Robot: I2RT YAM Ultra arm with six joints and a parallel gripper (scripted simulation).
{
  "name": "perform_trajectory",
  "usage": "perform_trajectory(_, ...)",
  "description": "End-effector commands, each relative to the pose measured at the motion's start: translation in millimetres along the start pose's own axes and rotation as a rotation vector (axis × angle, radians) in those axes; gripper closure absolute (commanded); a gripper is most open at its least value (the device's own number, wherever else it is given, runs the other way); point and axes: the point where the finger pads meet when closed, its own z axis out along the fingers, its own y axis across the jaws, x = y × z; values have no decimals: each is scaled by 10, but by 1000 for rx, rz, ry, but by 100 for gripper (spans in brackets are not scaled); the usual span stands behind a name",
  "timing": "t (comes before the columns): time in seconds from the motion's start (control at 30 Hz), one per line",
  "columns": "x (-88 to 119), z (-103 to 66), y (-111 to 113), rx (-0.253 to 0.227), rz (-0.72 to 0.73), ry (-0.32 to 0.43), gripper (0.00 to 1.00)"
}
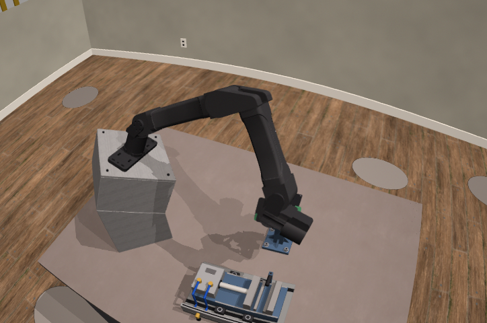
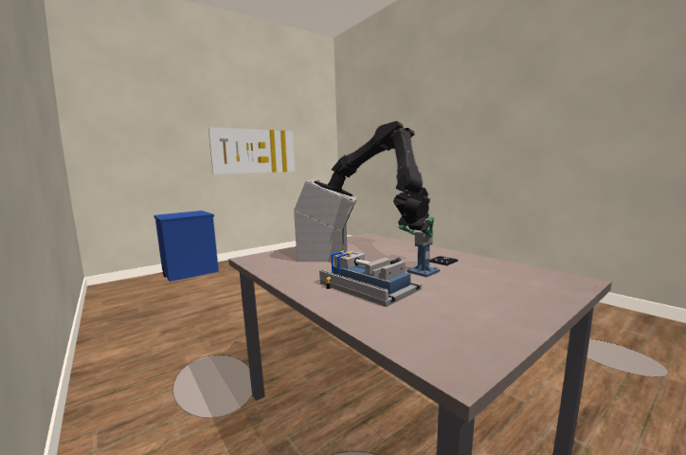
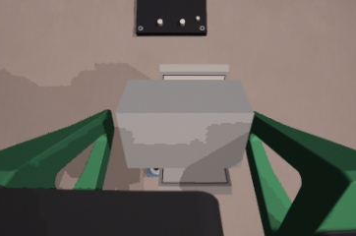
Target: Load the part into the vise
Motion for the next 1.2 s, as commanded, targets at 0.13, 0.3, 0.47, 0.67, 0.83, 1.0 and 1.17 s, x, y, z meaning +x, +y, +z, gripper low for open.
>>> perform_trajectory(0.13,-17,-87,-84,19,-4,-33,19)
perform_trajectory(0.3,-17,-87,-84,19,-4,-39,19)
perform_trajectory(0.47,-17,-87,-84,19,-4,-42,19)
perform_trajectory(0.67,-17,-88,-84,19,-4,-44,19)
perform_trajectory(0.83,-17,-88,-84,19,-4,-44,19)
perform_trajectory(1.0,-17,-88,-84,19,-4,-44,19)
perform_trajectory(1.17,-17,-88,-85,20,-5,-44,19)
